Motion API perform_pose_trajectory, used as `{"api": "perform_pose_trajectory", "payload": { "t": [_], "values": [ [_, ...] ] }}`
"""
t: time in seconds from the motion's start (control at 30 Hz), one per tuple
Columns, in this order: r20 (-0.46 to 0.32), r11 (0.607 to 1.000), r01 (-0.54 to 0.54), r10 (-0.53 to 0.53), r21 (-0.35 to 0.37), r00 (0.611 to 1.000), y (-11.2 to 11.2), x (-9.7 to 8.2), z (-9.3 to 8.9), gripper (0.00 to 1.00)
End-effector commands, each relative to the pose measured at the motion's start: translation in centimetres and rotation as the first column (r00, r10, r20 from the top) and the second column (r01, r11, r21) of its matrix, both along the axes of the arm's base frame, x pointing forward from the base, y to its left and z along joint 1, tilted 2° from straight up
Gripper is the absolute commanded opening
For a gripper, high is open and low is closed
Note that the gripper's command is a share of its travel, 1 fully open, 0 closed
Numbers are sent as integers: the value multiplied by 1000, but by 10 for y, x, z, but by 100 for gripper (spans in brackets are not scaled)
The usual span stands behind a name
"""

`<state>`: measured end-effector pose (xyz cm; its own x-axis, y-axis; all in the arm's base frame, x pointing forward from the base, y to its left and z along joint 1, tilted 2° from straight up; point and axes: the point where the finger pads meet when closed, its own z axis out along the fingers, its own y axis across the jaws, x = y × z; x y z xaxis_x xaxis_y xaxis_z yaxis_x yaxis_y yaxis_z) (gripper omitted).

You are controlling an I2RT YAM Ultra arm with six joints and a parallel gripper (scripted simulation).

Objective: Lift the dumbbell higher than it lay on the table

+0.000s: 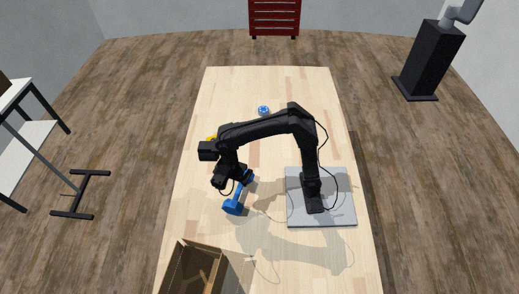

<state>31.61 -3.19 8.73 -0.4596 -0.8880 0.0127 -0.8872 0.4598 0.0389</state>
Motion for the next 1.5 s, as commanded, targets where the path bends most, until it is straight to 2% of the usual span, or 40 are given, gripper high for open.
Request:
{"api": "perform_pose_trajectory", "payload": {
  "t": [0.0, 0.1, 0.13, 0.5, 0.7, 1.23, 1.33, 1.47],
  "values": [
    [16, 991, -127, 128, -28, 992, 8, -15, 17, 100],
    [14, 991, -133, 134, -29, 991, 9, -16, 17, 100],
    [81, 993, -113, 116, -42, 990, 1, 1, 28, 100],
    [83, 992, -123, 125, -28, 989, 8, 1, 27, 100],
    [42, 992, -122, 123, -18, 992, 8, -10, 14, 100],
    [40, 993, -119, 119, -16, 992, 7, -10, -9, 100],
    [7, 993, -118, 118, -9, 993, 7, -12, -26, 100],
    [6, 993, -118, 118, -9, 993, 7, -13, -37, 100]
  ]
}}
